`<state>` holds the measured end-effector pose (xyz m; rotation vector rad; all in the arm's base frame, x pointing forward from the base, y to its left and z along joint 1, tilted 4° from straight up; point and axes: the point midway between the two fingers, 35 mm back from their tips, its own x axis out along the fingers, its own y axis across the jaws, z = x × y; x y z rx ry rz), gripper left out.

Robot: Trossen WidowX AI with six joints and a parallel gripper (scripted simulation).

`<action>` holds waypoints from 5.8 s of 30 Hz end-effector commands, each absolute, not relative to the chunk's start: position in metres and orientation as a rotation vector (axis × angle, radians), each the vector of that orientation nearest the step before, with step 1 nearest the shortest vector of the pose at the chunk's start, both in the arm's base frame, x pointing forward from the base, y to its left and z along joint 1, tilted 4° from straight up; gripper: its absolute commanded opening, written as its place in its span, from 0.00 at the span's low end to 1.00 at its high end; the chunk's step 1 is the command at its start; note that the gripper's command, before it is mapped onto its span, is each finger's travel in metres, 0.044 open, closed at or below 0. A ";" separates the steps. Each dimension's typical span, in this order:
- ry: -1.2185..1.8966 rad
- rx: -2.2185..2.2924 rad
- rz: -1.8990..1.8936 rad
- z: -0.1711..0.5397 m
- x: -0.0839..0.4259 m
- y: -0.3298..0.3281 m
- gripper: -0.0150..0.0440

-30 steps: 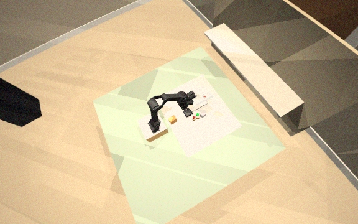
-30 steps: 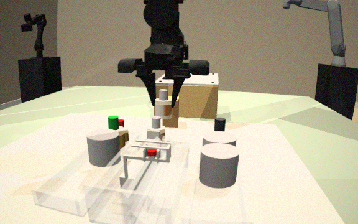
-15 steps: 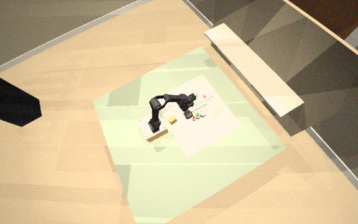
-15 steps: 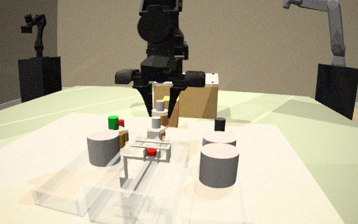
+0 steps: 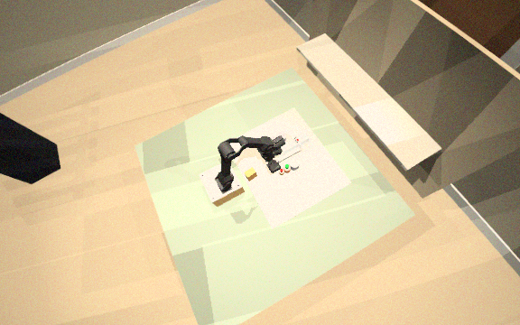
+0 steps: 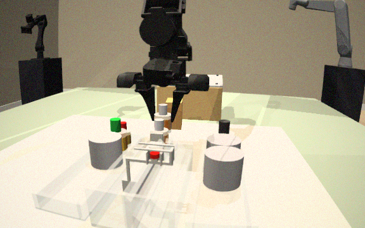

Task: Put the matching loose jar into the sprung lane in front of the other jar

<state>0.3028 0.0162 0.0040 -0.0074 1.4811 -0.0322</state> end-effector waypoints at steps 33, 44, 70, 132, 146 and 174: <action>1.479 -0.005 -0.025 0.005 0.322 0.017 0.25; 1.479 -0.005 -0.025 0.006 0.327 0.018 0.25; 1.478 -0.005 -0.025 0.008 0.339 0.018 0.25; 1.476 -0.005 -0.025 0.013 0.353 0.019 0.25; 1.476 -0.005 -0.025 0.012 0.353 0.019 0.25; 1.476 -0.005 -0.025 0.012 0.355 0.018 0.25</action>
